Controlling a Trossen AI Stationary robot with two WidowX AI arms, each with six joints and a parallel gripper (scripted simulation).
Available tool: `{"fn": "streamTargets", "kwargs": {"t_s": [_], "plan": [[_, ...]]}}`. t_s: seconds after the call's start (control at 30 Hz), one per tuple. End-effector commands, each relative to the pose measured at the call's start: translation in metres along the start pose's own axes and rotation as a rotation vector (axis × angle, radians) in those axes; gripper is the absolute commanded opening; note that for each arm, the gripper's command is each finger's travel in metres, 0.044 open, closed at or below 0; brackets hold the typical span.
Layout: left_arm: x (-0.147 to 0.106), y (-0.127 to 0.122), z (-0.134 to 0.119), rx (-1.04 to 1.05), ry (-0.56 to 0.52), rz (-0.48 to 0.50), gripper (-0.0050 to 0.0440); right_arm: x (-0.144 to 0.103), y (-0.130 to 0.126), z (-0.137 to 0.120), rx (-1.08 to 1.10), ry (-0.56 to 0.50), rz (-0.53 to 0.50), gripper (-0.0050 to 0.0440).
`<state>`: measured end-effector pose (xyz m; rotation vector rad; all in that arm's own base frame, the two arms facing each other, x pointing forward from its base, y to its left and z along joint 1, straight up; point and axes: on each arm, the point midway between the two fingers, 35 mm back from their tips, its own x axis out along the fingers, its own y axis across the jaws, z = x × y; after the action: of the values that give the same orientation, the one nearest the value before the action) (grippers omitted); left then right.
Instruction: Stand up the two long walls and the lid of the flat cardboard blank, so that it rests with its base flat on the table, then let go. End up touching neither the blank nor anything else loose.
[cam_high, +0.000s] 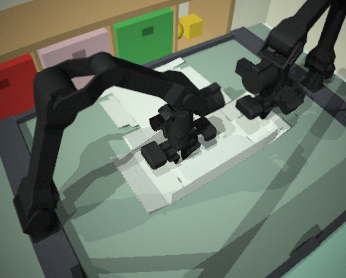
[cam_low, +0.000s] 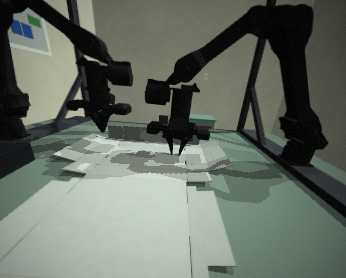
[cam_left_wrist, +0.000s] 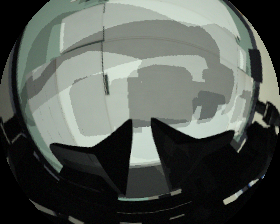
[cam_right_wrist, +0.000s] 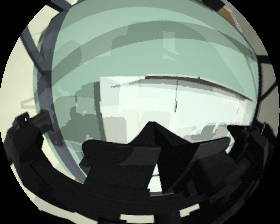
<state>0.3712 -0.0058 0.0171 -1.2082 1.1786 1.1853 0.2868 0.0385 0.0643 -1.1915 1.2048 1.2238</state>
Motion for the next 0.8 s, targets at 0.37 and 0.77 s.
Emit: {"fn": "streamTargets", "kwargs": {"t_s": [0.37,0.77], "plan": [[-0.003,-0.004,0.000,0.000,0.000,0.011,0.0103,-0.012,-0.005,0.000,0.002,-0.002,-0.034,0.0043],[-0.078,-0.004,0.000,-0.003,0.003,0.012,0.0103,-0.012,-0.005,0.000,0.002,-0.002,-0.034,0.0145]]}}
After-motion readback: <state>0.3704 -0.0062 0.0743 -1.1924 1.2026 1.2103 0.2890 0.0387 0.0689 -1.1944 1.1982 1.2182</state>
